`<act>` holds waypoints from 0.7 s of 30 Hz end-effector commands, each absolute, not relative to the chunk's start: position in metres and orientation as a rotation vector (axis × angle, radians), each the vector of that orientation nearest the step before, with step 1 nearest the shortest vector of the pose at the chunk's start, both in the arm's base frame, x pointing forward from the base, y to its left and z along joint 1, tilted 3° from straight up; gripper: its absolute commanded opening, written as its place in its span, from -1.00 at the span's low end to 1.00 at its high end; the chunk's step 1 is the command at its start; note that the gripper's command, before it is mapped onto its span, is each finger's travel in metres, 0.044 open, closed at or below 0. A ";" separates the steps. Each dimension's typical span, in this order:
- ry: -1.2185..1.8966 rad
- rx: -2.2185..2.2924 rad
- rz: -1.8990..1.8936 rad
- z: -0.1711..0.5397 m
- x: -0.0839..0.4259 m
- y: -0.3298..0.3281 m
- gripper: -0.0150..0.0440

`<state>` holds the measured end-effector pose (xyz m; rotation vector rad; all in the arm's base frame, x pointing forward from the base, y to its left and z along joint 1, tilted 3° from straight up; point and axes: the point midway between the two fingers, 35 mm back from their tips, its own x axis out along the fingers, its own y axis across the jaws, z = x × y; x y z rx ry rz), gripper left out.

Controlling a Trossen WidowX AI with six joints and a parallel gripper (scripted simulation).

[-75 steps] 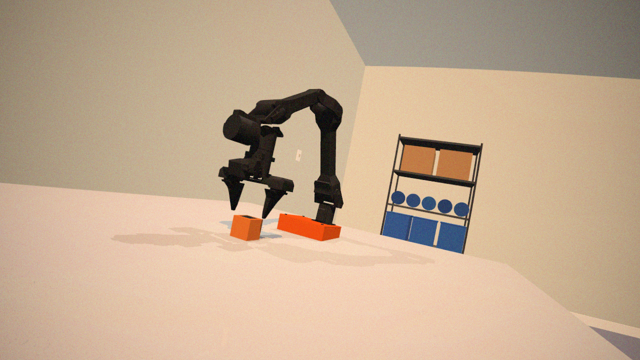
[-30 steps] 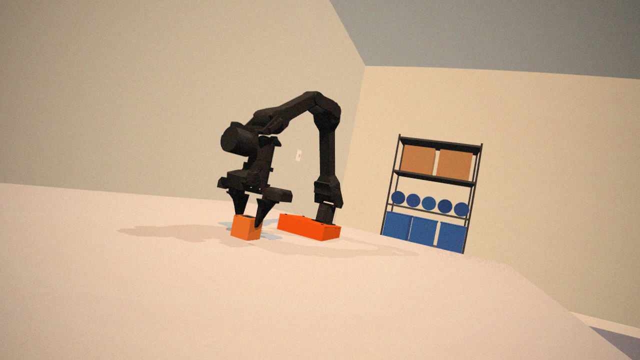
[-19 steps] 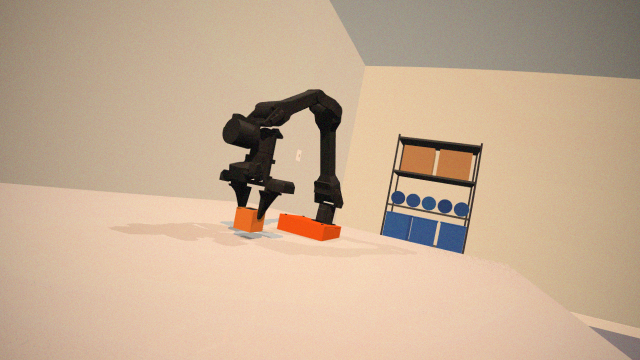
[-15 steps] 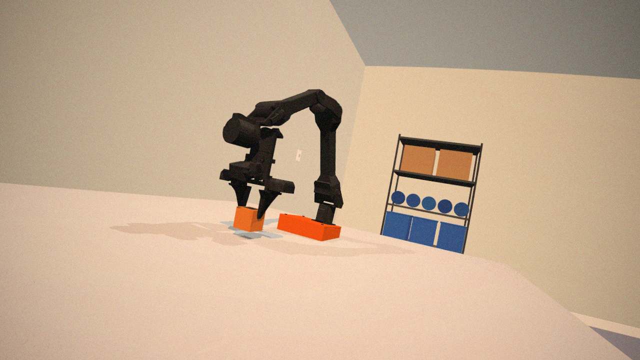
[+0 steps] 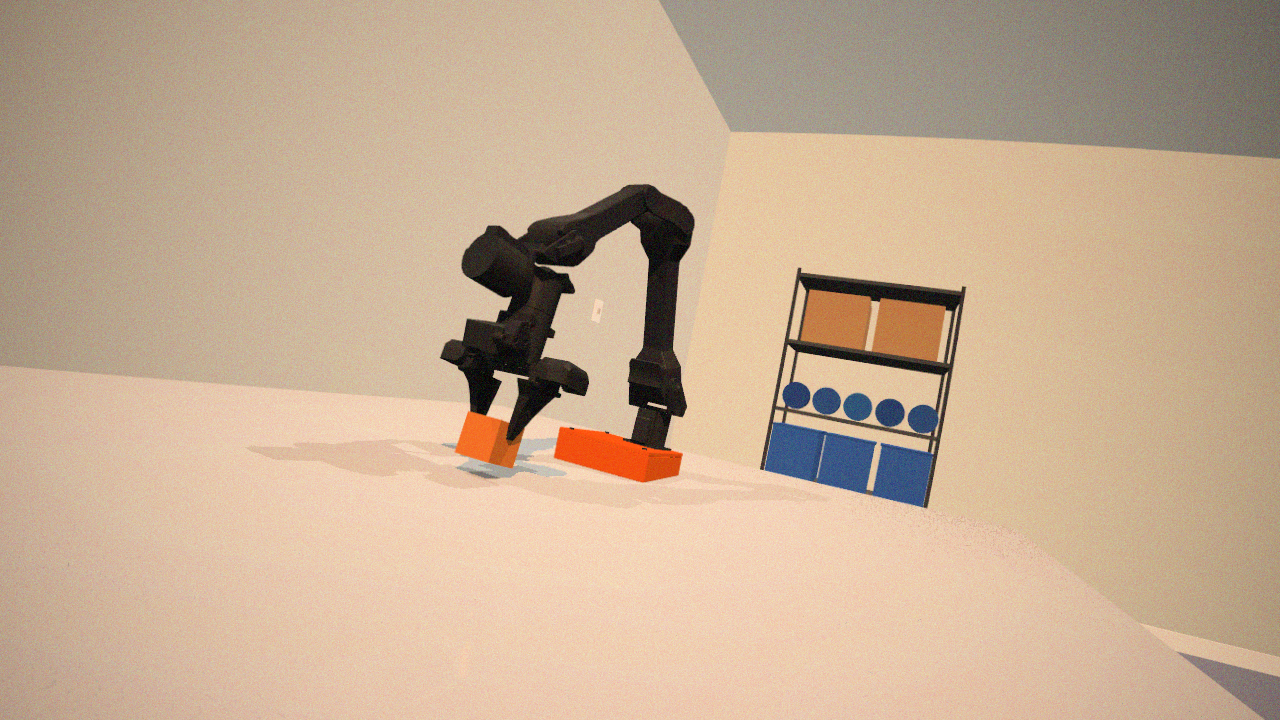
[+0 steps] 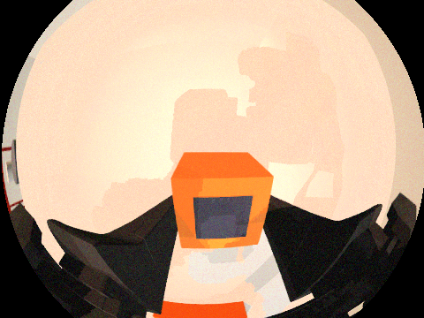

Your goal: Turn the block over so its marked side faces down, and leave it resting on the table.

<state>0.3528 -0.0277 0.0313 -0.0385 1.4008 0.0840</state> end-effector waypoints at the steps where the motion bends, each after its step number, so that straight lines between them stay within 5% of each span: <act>1: 1.316 -0.036 0.089 0.034 0.352 -0.027 -0.49; 21: 1.073 -0.033 0.093 0.035 0.346 -0.027 -0.49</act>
